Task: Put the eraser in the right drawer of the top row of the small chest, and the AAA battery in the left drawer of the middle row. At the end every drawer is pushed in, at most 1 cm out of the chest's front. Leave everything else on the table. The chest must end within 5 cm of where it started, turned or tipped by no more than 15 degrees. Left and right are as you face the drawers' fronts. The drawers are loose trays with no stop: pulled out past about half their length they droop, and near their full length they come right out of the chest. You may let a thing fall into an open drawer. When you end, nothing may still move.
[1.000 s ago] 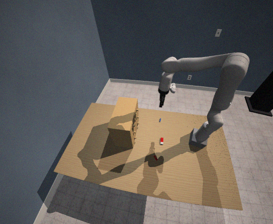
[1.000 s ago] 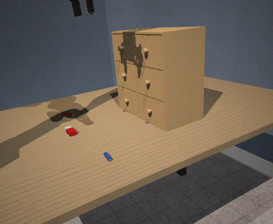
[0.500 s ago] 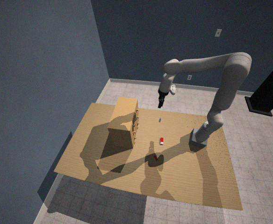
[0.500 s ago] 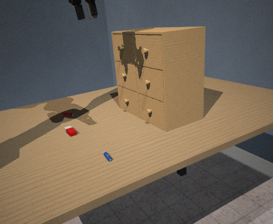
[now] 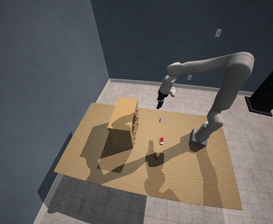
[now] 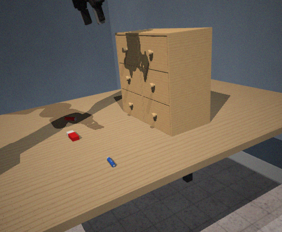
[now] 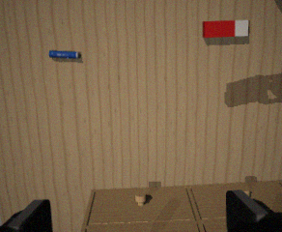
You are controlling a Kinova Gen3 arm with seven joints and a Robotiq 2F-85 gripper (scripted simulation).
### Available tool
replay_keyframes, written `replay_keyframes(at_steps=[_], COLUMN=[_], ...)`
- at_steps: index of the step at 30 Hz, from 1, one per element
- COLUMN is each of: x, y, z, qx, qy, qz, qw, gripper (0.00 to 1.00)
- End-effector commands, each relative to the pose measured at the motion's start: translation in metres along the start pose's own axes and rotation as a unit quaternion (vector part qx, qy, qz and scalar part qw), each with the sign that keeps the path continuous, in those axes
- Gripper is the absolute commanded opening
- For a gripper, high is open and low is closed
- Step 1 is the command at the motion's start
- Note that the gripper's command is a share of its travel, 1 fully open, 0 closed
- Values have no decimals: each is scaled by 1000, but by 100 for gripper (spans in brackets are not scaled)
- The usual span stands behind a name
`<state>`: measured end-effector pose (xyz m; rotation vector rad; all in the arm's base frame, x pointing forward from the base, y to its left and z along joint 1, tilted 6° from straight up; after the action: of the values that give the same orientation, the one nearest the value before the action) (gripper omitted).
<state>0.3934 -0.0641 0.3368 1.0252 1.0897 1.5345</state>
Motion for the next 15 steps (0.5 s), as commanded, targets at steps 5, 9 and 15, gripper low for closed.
replay_keyframes(at_steps=[5, 9, 15], x=[0, 0, 0], y=[-4, -10, -18], z=[-3, -3, -4], qx=[-17, -34, -62], qy=[-2, -2, -2], qz=[1, 0, 0], qw=[1000, 999, 998], gripper=[100, 100, 100])
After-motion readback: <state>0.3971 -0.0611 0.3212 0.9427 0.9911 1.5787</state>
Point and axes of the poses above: the point where the finger pads meet when closed, its own y axis back along the fingers, its own x axis across the jaws, z = x × y, the point moved 8 cm from there along y, back along the fingers, and after that the axes turned 1 degree about y, right-handed, at the moved point
